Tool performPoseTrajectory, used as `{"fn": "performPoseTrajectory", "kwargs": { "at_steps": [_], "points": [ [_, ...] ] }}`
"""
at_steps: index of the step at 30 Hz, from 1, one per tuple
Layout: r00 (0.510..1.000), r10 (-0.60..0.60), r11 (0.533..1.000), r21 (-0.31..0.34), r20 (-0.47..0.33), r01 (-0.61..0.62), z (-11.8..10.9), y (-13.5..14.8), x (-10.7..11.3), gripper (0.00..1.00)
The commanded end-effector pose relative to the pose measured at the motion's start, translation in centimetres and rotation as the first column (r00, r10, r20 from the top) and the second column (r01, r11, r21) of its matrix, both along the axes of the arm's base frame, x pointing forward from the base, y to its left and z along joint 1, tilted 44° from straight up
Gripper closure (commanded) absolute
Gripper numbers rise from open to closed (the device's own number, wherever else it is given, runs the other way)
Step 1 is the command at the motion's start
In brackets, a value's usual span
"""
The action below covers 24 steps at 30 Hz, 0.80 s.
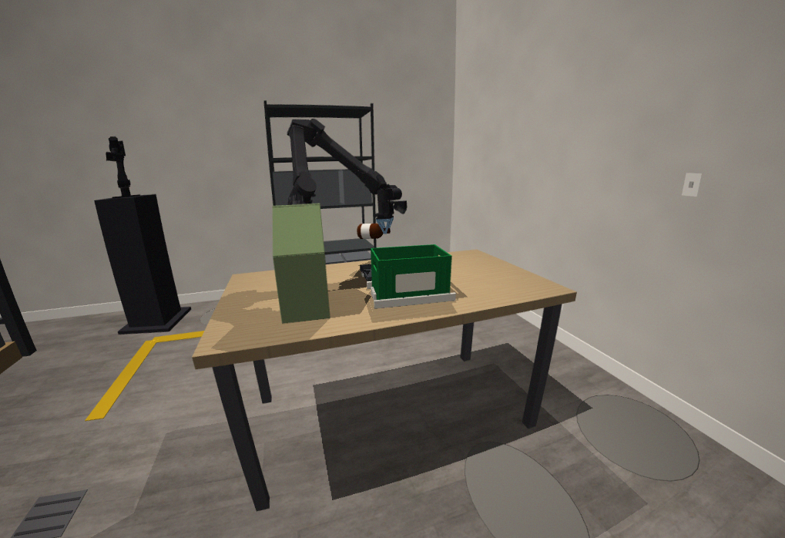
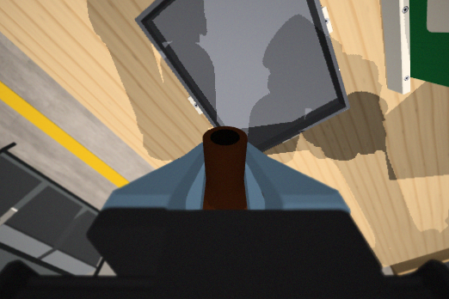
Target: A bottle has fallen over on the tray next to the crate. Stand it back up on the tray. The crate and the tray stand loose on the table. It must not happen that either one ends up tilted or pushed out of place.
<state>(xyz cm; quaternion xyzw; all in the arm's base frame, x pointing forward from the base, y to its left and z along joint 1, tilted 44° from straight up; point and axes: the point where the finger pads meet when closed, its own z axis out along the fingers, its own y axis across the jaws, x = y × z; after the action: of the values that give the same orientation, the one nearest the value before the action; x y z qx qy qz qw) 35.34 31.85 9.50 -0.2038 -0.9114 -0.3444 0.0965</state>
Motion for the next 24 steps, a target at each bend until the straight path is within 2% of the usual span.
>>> {"fn": "performPoseTrajectory", "kwargs": {
  "at_steps": [1, 4, 10, 17, 18, 24],
  "points": [
    [0.999, -0.032, 0.999, 0.014, 0.026, 0.032, 1.3, -0.4, 0.6, 1.00],
    [0.999, -0.022, 1.000, 0.005, 0.041, 0.022, 1.3, 0.4, -0.2, 1.00],
    [0.996, -0.064, 0.998, -0.009, 0.069, 0.065, 1.4, -0.3, 0.4, 1.00],
    [0.994, -0.063, 0.998, -0.017, 0.087, 0.065, 1.5, 0.3, -0.2, 1.00],
    [0.991, -0.099, 0.995, -0.020, 0.087, 0.101, 1.6, -0.9, 1.0, 1.00],
    [0.991, -0.091, 0.995, -0.019, 0.098, 0.094, 1.7, -0.3, 0.5, 1.00]
  ]
}}
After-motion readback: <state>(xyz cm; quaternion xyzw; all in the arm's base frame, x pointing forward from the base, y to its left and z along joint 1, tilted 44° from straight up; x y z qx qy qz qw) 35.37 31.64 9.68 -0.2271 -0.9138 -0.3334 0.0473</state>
